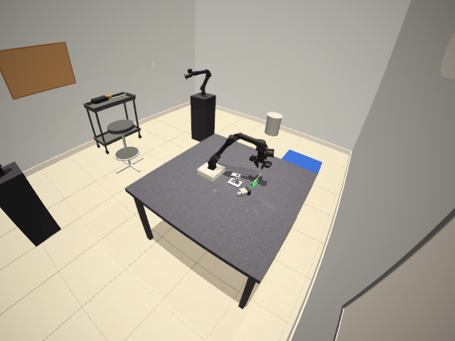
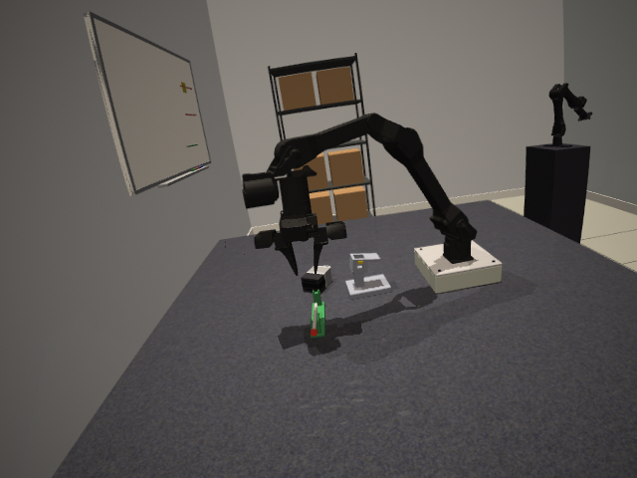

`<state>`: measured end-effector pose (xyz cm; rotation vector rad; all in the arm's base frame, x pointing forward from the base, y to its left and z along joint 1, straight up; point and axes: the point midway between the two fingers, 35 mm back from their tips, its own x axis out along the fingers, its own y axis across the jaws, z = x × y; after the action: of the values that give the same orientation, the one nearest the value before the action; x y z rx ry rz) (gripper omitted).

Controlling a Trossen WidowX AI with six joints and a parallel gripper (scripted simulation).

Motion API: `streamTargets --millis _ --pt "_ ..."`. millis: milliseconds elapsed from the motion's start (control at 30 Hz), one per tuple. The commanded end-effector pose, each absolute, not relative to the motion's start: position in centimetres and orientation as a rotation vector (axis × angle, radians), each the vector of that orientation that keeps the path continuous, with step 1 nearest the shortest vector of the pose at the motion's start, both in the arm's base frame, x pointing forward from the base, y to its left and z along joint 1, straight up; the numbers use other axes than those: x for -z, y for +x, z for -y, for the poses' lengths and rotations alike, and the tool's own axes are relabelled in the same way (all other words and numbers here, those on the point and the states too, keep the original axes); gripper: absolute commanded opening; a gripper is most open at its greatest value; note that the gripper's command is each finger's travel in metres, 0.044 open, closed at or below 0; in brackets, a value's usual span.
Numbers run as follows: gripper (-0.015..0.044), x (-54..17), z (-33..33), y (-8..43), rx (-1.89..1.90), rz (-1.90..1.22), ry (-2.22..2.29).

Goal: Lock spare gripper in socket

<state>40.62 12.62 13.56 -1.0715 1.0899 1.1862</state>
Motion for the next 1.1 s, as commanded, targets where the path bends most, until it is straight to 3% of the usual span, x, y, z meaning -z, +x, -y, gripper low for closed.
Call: streamTargets --millis 0,133,1067 --pt "0.0180 -10.9 -12.6 40.6 -1.201 -1.103 -1.068" --pt "0.0180 -7.1 -12.7 40.6 -1.200 -1.104 -1.068" --pt "0.0180 -3.1 -12.6 40.8 -1.200 -1.104 -1.068"
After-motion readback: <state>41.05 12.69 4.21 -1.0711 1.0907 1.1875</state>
